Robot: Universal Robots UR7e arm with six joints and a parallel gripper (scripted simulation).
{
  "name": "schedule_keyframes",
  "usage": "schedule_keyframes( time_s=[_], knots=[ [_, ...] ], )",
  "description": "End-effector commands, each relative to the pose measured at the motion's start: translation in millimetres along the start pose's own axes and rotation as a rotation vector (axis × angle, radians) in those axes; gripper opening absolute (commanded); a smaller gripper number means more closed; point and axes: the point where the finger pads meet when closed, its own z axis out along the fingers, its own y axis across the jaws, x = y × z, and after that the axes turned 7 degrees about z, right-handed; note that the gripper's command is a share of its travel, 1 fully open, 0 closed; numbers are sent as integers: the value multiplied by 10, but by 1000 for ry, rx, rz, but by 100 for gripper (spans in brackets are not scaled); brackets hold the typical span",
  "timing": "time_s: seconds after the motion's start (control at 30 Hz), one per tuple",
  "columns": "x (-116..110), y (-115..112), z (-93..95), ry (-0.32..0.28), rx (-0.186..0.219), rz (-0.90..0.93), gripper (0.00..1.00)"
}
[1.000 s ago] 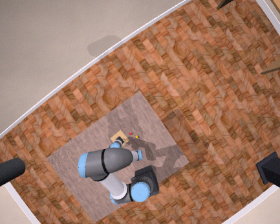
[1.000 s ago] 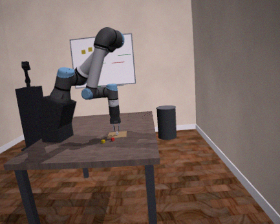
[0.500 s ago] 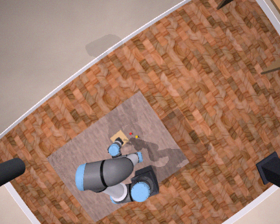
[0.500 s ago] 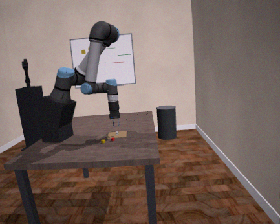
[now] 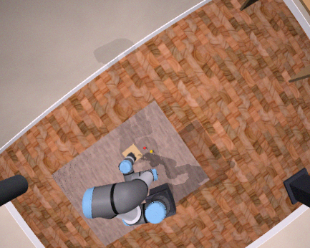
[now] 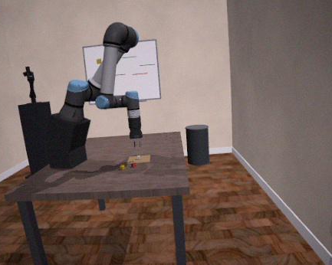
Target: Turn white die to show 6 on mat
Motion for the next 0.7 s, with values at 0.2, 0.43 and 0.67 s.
schedule_keyframes(
  time_s=[0.2, 0.43, 0.67],
  knots=[
    [17, -20, 27, -117, -1, -3, 70],
    [30, -14, 20, -196, -15, -2, 70],
    [43, -2, 1, -252, -32, 0, 70]
  ],
)
